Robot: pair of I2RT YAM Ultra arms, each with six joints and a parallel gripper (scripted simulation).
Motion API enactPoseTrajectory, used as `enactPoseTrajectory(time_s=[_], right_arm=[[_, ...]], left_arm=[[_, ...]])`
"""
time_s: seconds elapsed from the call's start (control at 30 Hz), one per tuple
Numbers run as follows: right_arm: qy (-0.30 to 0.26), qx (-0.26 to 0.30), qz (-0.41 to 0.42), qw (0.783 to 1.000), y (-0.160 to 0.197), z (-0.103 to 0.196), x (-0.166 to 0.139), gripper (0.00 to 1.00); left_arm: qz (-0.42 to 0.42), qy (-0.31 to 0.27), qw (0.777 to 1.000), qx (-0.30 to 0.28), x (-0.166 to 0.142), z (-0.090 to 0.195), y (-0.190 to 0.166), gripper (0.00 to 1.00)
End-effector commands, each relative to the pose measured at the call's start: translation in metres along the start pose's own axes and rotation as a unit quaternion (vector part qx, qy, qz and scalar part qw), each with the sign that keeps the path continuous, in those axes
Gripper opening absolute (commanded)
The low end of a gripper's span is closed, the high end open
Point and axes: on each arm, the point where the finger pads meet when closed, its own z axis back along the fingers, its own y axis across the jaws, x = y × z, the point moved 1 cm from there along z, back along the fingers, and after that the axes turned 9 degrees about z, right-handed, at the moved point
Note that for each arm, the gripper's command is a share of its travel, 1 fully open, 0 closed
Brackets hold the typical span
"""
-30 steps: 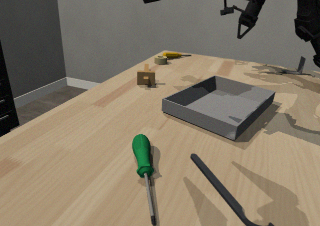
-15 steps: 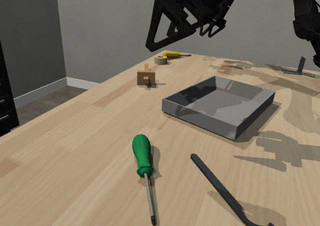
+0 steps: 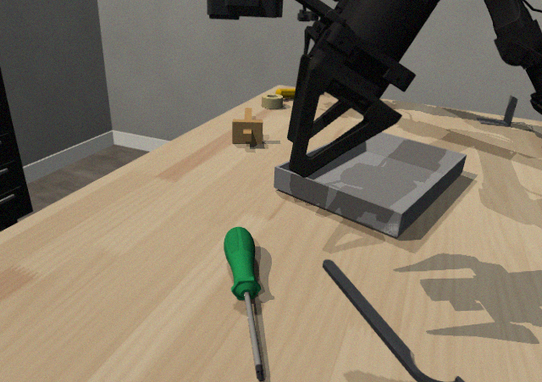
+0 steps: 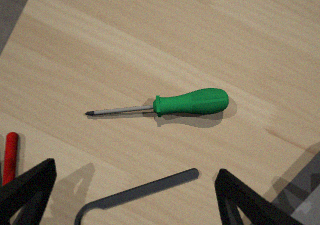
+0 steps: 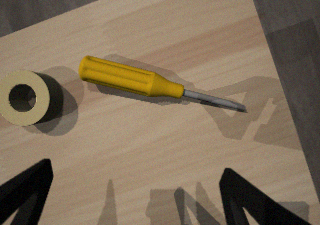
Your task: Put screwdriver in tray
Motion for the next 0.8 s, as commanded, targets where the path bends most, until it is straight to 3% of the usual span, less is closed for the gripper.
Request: enactPoseTrajectory(time_s=[0.0, 0.43, 0.57, 0.77], right_arm=[[-0.021, -0.014, -0.002, 1.000, 0.001, 0.005, 0.023, 1.00], [-0.023, -0.014, -0.001, 1.000, 0.001, 0.006, 0.024, 1.00], [-0.049, -0.013, 0.017, 0.999, 0.004, 0.012, 0.033, 1.00], [-0.073, -0.011, 0.055, 0.996, 0.017, 0.030, 0.015, 1.00]], left_arm=[[0.010, 0.012, 1.000, 0.011, -0.005, -0.002, 0.006, 1.00], [0.003, 0.000, 1.000, 0.008, 0.001, 0.000, 0.004, 1.00], [-0.042, 0.008, 0.999, -0.004, 0.001, -0.002, 0.000, 0.55], [-0.201, 0.051, 0.977, -0.046, -0.003, -0.025, -0.009, 0.54]])
